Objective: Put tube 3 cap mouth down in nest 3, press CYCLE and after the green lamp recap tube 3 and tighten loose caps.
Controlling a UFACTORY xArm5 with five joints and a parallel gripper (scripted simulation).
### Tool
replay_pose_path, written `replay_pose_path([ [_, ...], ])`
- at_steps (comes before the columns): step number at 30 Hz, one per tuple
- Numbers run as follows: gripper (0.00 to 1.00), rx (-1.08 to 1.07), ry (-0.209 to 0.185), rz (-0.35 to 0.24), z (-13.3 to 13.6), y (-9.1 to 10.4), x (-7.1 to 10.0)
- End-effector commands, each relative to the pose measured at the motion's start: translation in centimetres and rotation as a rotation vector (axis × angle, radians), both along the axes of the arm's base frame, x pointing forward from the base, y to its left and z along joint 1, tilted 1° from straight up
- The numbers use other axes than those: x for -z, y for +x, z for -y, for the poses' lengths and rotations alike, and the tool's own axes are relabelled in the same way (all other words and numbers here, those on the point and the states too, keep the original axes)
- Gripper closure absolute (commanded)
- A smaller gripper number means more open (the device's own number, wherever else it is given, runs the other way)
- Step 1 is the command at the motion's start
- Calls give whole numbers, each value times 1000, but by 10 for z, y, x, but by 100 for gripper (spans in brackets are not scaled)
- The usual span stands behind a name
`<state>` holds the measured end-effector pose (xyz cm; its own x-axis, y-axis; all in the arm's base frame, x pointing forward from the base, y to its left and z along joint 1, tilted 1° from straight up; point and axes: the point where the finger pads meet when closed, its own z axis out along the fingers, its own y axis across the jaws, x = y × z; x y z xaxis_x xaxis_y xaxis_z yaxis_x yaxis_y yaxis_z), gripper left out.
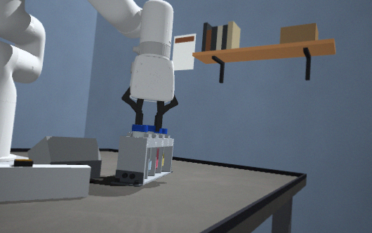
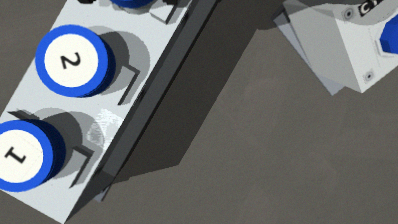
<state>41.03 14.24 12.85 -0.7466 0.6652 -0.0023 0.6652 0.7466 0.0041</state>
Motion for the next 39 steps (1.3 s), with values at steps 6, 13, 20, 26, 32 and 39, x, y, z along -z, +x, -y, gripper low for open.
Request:
replay_pose_path([
  [6,100,417,-8,8,0,1,-1],
  [13,100,781,-5,10,0,1,-1],
  [20,100,1104,-1,10,0,1,0],
  [26,100,1302,0,11,0,1,0],
  [32,100,1302,0,11,0,1,0],
  [39,54,1302,0,11,0,1,0],
])
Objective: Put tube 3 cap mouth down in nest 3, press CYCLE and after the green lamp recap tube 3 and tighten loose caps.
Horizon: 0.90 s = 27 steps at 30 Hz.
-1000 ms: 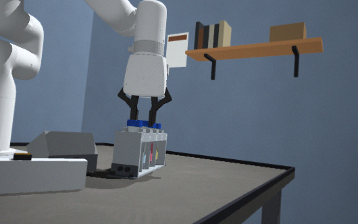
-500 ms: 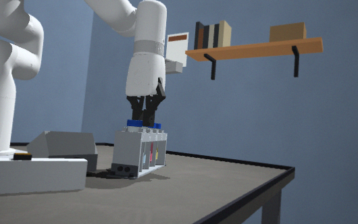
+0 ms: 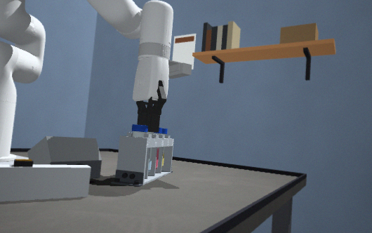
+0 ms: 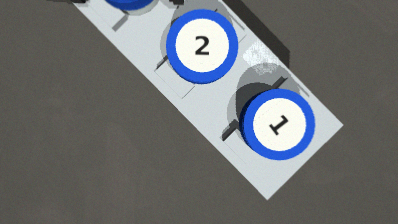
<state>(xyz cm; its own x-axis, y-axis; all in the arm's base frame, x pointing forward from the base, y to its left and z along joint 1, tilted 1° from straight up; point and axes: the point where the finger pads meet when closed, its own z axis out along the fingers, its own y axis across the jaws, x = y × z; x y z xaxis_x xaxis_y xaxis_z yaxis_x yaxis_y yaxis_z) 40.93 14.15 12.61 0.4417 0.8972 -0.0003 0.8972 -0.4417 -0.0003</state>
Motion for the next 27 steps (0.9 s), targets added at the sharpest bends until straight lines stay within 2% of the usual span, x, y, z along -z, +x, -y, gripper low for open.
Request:
replay_pose_path([
  [1,54,1,-10,11,-1,2,-3],
  [7,54,1,-10,11,-1,2,-3],
  [10,54,-249,-11,10,-1,2,-3],
  [16,54,-506,-12,8,-1,2,-3],
  [18,54,-506,-12,8,-1,2,-3],
  [20,54,-679,-13,7,-1,2,-3],
  [27,54,-982,-14,5,-1,2,-3],
])
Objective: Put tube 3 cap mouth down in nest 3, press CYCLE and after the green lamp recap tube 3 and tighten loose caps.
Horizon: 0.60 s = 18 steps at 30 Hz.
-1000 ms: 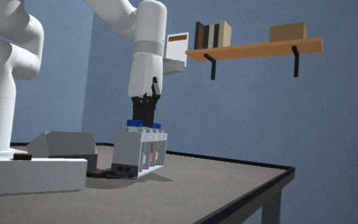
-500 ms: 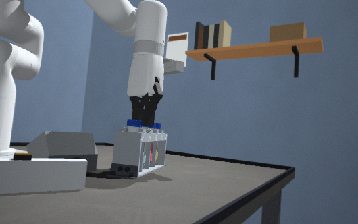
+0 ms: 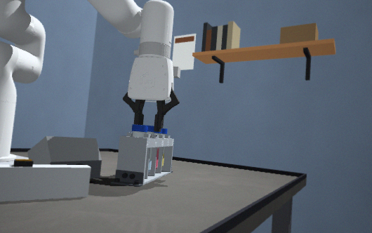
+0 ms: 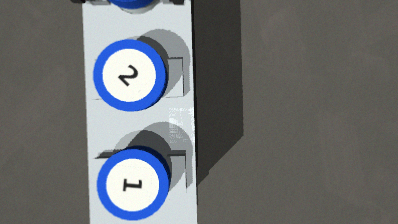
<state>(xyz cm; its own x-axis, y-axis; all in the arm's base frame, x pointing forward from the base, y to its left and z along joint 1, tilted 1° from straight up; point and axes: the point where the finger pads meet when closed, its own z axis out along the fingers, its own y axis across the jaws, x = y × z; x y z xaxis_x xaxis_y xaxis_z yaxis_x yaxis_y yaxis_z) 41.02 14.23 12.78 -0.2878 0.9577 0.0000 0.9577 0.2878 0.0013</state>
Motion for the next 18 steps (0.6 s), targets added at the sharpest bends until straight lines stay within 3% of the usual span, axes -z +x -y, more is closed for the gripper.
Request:
replay_pose_path([
  [1,54,-279,-11,8,0,1,-1],
  [6,54,-512,-13,7,0,1,-1],
  [8,54,-512,-13,7,0,1,-1],
  [13,54,-801,-14,5,0,1,-1],
  [18,54,-820,-15,5,0,1,-1],
])
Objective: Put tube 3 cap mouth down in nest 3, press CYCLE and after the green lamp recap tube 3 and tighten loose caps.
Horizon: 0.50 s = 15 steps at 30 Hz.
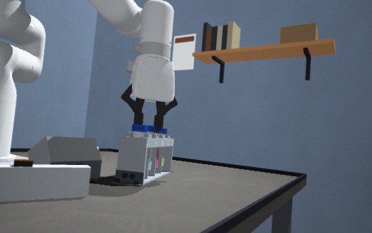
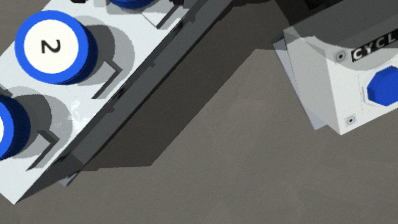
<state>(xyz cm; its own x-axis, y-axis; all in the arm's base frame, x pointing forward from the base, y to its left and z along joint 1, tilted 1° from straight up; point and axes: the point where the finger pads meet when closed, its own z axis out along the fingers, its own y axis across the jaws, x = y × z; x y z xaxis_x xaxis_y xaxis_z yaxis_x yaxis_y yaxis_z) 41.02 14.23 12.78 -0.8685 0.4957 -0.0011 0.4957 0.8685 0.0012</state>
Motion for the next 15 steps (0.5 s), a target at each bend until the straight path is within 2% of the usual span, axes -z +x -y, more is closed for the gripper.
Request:
replay_pose_path([
  [1,54,-60,-11,9,0,1,-1],
  [3,54,-60,-11,9,0,1,-1],
  [4,100,-60,-11,9,0,1,-1],
  [15,100,-60,-11,9,0,1,-1],
])
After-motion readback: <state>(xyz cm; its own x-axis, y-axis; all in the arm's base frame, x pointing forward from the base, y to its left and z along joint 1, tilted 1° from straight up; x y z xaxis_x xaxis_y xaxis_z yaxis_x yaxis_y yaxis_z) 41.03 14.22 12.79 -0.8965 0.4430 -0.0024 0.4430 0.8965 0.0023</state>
